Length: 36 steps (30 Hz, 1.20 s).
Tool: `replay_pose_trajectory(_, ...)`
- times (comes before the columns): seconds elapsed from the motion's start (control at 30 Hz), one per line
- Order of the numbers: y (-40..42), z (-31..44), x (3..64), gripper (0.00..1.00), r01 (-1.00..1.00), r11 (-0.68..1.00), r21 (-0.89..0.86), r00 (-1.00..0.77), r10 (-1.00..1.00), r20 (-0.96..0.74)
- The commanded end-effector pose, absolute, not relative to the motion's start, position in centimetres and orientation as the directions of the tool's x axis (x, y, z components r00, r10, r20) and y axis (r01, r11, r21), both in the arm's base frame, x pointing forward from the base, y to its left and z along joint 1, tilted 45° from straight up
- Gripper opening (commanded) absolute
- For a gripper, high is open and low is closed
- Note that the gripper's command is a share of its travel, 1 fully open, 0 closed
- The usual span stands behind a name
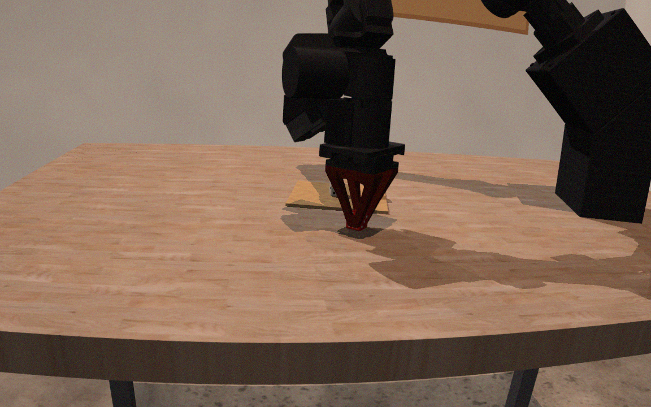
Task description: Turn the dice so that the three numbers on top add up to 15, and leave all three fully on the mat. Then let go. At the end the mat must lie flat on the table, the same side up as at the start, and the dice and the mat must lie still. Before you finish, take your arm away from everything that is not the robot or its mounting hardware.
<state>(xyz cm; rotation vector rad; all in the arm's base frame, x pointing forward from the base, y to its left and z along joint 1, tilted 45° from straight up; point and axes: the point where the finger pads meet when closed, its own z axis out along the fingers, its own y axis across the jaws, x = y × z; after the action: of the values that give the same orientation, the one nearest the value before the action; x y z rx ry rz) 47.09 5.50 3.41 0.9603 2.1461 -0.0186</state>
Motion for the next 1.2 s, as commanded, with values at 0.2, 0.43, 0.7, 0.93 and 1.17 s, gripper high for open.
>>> replay_pose_trajectory(0.2,6.9,5.4,45.5,0.15,0.630,0.721,0.288,-0.419,0.629,-0.655)
replay_pose_trajectory(0.43,8.3,9.0,42.2,0.15,0.630,0.720,0.289,-0.419,0.629,-0.655)
replay_pose_trajectory(0.7,9.1,10.8,40.5,0.15,0.631,0.720,0.290,-0.418,0.630,-0.654)
replay_pose_trajectory(0.93,8.8,9.9,40.6,0.15,0.644,0.717,0.268,-0.428,0.628,-0.650)
replay_pose_trajectory(1.17,8.7,10.0,40.7,0.15,0.617,0.752,0.231,-0.463,0.585,-0.666)
